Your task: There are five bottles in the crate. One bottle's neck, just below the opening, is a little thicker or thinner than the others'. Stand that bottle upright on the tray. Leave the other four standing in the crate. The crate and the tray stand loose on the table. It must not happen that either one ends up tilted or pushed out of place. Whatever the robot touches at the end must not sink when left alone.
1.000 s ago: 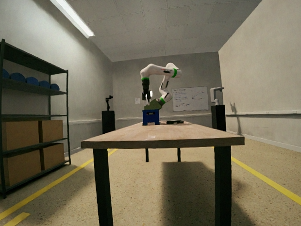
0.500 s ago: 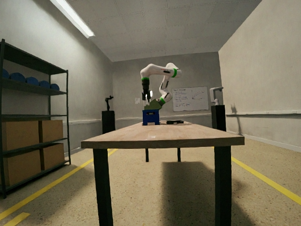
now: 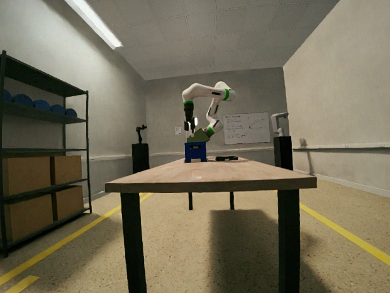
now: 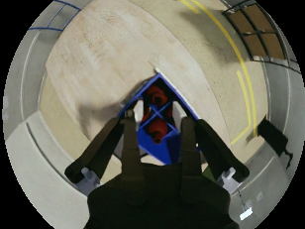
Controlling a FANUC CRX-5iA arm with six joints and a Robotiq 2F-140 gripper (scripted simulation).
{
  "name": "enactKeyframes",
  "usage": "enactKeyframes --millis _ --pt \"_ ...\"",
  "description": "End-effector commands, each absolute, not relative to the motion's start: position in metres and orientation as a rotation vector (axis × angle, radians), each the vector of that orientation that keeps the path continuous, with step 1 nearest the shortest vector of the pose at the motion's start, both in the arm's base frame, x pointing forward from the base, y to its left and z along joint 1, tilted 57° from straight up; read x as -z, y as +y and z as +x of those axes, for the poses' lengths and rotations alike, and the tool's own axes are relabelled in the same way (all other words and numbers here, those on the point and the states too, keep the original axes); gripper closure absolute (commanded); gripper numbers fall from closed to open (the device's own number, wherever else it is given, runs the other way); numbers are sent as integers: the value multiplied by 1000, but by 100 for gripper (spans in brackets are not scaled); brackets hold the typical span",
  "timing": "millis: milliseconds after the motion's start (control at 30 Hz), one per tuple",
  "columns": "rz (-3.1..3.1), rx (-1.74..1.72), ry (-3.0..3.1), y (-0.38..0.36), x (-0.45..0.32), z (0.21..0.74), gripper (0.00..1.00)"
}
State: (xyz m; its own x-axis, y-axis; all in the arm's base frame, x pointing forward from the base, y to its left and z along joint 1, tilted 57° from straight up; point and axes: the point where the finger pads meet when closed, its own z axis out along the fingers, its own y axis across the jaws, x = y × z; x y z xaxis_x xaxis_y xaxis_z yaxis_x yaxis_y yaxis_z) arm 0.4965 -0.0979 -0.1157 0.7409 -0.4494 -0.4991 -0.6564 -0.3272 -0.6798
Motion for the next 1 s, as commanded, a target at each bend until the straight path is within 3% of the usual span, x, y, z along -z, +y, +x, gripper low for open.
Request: enactKeyframes --millis 0,967 --pt "-1980 -270 841 -97 117 497 56" --pt "-1980 -270 841 -71 133 501 56"
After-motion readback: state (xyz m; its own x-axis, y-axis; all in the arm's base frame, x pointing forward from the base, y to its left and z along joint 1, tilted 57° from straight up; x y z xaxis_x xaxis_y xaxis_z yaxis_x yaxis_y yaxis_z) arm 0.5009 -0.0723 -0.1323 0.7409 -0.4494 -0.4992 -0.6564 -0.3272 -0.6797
